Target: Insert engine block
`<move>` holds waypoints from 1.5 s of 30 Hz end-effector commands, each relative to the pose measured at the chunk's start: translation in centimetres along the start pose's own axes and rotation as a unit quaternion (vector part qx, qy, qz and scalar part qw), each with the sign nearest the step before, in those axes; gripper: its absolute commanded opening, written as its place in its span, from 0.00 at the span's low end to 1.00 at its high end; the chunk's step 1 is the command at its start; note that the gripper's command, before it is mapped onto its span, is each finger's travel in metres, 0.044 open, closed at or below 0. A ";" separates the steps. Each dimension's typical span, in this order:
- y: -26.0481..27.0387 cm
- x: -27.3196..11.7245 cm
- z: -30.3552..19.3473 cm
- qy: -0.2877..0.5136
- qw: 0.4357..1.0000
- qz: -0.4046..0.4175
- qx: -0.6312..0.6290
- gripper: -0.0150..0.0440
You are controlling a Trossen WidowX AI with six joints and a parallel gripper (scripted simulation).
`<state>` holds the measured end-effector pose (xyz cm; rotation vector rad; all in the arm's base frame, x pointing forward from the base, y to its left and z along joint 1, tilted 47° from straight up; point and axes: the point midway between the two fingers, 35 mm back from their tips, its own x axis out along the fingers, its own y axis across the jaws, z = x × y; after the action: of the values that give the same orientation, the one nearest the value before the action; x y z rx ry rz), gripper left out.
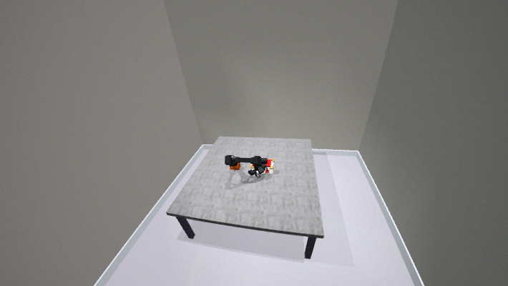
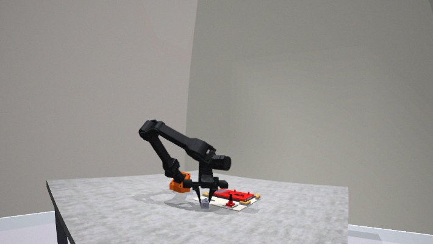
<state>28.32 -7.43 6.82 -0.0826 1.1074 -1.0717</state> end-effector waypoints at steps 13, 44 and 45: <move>1.4 -1.8 0.2 -0.014 0.999 0.028 0.013 0.25; 0.2 -11.1 0.7 0.001 1.000 0.006 -0.001 0.25; 0.1 -11.4 0.7 0.001 1.000 0.004 -0.002 0.25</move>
<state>28.62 0.06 14.20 -0.0822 1.1121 -1.0608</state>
